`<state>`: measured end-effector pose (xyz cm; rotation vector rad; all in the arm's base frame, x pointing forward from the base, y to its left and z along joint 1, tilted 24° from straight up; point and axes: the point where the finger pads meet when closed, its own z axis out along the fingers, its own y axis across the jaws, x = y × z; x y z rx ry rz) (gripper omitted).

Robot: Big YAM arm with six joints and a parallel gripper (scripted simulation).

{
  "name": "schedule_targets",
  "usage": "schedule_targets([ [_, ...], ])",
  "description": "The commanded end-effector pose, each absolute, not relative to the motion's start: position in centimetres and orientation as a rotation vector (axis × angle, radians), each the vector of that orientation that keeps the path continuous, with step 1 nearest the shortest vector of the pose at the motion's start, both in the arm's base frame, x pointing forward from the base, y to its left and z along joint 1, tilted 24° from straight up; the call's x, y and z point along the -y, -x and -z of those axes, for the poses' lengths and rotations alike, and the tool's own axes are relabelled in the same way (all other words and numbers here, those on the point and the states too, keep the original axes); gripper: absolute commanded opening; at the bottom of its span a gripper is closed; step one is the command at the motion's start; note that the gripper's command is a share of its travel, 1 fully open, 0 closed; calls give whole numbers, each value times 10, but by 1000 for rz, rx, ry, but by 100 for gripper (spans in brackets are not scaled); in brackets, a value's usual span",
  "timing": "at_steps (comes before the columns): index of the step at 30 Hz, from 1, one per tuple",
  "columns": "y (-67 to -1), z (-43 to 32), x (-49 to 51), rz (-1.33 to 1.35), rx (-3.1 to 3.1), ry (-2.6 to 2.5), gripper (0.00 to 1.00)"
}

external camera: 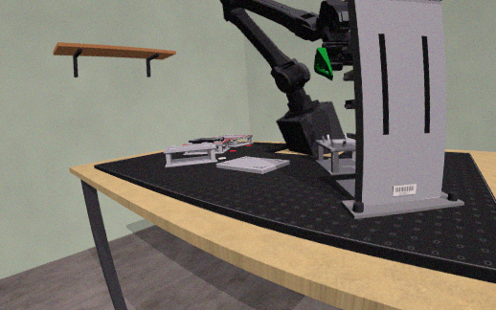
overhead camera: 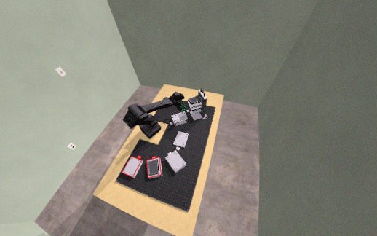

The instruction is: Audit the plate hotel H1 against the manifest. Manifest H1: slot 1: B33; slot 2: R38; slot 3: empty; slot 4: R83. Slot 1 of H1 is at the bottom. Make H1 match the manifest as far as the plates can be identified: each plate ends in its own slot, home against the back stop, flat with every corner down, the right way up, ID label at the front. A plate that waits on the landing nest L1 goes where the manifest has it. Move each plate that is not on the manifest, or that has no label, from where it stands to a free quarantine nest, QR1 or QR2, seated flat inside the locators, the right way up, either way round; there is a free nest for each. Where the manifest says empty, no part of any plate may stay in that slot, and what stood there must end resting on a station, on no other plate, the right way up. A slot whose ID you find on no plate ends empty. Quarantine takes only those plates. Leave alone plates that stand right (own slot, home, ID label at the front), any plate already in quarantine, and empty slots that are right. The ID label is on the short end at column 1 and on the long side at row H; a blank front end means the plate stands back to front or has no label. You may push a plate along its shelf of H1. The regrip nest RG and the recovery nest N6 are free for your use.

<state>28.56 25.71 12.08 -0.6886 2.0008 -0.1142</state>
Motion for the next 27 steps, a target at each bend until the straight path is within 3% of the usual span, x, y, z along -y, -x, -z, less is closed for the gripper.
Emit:
schedule_targets([
  [1, -292, -134, -268, 94, -1979, 675, 100],
  [27, -267, -120, -252, 103, -1995, 694, 100],
])
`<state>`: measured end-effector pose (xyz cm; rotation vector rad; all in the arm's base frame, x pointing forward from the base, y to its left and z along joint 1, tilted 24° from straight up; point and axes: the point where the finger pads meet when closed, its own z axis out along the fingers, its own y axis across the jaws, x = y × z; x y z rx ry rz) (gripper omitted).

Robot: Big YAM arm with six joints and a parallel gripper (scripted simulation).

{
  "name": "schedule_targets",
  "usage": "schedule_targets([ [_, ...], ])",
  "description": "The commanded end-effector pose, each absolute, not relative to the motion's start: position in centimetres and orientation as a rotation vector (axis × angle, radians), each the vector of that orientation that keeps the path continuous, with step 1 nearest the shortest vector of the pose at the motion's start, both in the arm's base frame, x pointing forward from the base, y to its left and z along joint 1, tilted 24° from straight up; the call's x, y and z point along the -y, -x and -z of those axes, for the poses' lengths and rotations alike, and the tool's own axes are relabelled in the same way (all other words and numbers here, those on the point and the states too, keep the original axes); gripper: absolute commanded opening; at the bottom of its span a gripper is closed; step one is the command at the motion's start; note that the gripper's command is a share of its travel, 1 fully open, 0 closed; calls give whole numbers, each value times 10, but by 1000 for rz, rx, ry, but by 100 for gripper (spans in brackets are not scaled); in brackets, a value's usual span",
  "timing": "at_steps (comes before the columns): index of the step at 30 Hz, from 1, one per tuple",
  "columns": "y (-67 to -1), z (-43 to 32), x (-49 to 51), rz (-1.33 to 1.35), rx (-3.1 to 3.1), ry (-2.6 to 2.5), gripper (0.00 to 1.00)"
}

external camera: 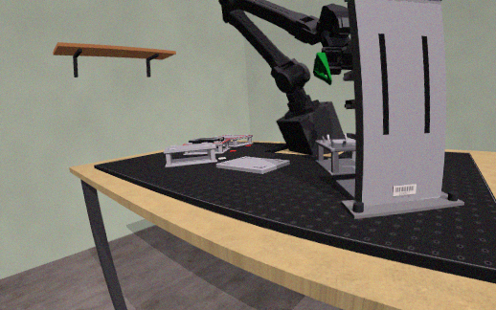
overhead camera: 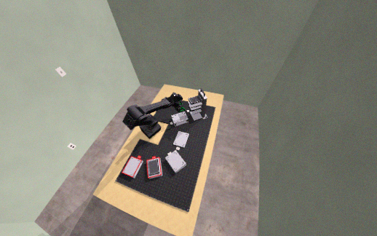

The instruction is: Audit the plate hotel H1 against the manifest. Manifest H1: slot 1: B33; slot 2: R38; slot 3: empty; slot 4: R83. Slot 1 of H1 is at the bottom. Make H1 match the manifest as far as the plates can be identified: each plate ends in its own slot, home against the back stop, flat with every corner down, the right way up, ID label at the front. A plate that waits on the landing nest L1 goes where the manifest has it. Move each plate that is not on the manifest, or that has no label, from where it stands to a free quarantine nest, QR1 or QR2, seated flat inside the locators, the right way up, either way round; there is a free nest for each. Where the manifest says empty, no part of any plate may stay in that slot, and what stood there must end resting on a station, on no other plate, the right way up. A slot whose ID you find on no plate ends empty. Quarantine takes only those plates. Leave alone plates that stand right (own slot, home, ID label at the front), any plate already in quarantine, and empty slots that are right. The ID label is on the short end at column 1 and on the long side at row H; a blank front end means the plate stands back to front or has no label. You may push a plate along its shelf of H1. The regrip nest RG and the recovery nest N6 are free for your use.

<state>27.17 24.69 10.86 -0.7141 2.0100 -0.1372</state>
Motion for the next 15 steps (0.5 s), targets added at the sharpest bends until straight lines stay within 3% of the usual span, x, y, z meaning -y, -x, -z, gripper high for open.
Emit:
schedule_targets([
  [1, -266, -121, -251, 102, -1994, 693, 100],
  [15, -271, -106, -242, 118, -1994, 688, 100],
])
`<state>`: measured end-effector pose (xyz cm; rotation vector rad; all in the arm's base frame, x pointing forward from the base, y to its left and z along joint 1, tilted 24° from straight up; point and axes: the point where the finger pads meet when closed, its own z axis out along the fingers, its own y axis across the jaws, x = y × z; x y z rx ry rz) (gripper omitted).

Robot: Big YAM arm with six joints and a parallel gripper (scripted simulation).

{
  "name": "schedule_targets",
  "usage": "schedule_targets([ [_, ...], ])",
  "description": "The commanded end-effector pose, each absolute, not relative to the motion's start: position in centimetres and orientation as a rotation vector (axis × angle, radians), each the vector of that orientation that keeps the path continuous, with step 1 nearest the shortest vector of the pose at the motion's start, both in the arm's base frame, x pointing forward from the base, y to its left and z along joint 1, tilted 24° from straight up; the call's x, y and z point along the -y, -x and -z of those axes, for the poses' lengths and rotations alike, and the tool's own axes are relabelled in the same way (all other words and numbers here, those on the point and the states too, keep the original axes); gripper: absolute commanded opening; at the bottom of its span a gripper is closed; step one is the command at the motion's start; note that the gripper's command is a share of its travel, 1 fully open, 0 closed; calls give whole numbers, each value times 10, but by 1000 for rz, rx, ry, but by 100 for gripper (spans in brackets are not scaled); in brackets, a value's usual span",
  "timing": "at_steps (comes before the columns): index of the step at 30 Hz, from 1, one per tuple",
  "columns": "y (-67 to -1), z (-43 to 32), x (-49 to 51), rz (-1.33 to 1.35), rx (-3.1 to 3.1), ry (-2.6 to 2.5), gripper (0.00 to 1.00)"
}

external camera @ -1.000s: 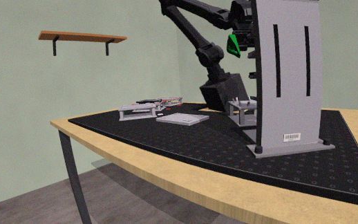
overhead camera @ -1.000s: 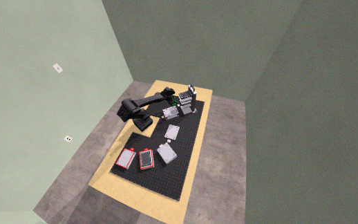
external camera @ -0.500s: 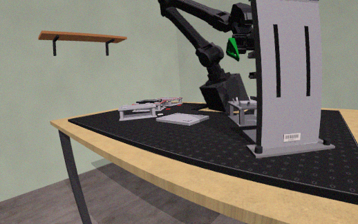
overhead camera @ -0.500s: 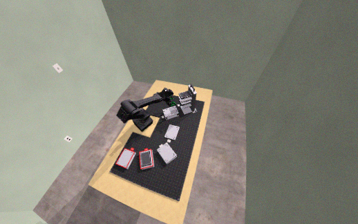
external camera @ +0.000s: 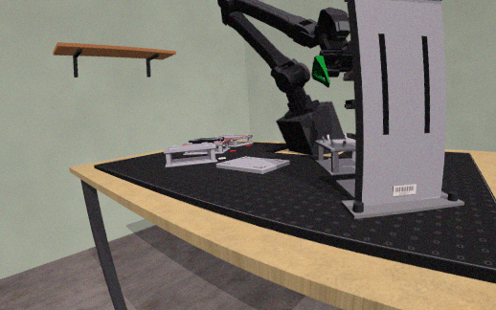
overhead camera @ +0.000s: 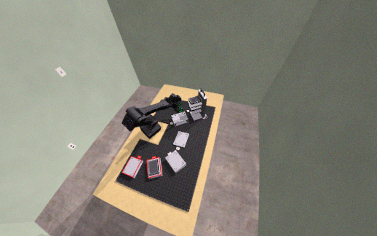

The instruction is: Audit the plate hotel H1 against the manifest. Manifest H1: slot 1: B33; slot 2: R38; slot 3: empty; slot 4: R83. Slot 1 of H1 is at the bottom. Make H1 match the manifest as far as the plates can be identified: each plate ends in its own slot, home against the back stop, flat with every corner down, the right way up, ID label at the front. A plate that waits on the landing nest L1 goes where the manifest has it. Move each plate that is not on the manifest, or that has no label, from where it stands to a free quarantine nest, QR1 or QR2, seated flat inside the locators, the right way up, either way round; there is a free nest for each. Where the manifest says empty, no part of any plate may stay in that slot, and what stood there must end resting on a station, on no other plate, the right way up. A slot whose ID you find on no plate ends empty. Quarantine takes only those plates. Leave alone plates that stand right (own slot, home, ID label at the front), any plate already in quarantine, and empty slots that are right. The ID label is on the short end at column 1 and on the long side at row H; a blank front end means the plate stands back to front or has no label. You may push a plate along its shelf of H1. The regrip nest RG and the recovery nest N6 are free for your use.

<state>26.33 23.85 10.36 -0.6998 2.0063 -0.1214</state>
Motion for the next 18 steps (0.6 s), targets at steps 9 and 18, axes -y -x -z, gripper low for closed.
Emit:
schedule_targets([
  [9, -273, -93, -238, 122, -1996, 691, 100],
  [18, -278, -80, -234, 121, -1994, 690, 100],
])
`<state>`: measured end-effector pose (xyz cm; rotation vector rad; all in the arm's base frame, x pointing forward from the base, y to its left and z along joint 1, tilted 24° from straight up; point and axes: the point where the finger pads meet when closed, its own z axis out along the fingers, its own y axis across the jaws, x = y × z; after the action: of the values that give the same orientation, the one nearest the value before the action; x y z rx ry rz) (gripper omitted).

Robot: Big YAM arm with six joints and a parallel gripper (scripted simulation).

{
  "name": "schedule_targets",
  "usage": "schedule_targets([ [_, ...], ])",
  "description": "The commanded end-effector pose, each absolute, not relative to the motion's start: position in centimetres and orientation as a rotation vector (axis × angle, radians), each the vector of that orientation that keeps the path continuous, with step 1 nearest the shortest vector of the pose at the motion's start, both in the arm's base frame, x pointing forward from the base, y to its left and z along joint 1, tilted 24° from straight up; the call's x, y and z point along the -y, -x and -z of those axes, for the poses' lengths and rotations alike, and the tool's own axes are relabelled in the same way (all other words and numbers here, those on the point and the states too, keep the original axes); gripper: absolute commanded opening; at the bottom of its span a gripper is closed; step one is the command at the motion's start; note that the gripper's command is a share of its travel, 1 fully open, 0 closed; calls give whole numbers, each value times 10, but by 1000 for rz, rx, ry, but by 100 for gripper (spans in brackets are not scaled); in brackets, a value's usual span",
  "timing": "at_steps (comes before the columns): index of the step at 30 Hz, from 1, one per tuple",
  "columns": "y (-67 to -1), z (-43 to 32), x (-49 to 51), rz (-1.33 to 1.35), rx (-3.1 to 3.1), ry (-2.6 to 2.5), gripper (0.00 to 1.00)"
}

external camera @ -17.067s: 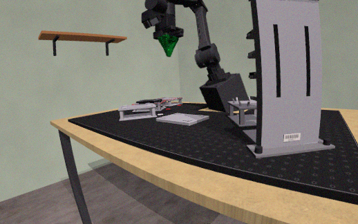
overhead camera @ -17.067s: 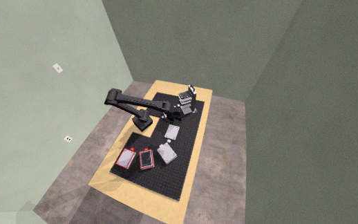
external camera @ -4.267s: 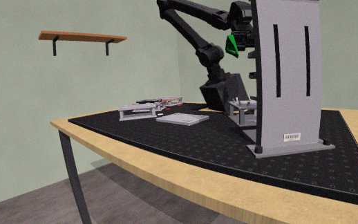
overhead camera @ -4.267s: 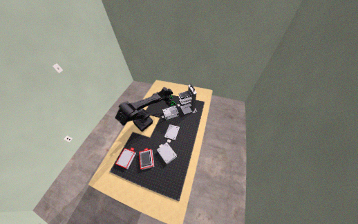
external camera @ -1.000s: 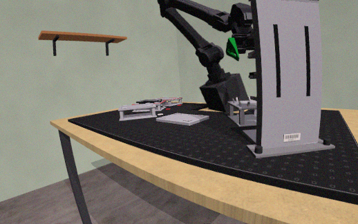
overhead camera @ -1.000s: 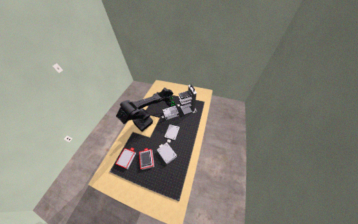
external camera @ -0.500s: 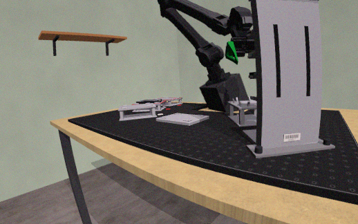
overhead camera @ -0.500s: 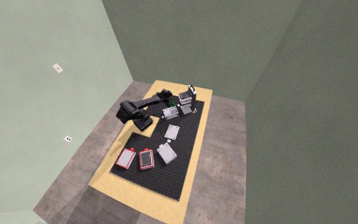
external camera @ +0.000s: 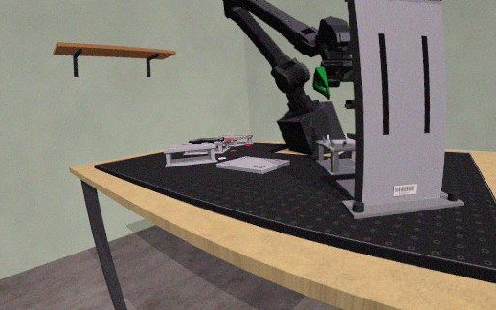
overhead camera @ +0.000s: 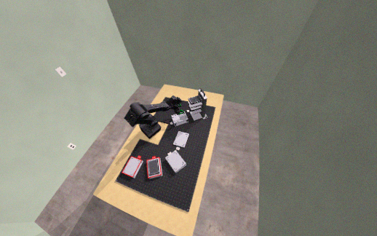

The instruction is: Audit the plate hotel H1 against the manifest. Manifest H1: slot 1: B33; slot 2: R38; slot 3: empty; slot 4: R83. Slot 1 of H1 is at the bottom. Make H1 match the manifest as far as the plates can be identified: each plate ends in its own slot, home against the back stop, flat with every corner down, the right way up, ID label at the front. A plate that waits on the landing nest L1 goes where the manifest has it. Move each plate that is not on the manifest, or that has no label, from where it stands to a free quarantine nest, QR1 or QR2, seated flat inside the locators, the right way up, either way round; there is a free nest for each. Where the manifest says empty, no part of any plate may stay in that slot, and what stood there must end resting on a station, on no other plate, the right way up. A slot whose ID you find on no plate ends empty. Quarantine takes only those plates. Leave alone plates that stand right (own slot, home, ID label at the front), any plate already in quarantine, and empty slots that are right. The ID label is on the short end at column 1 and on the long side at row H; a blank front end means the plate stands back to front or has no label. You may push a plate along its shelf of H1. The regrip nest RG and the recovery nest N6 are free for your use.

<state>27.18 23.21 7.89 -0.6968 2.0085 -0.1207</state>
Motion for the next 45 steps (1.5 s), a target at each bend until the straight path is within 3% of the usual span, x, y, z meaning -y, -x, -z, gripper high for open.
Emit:
schedule_targets([
  [1, -278, -77, -233, 123, -1996, 692, 100],
  [45, -310, -81, -255, 100, -1980, 680, 100],
])
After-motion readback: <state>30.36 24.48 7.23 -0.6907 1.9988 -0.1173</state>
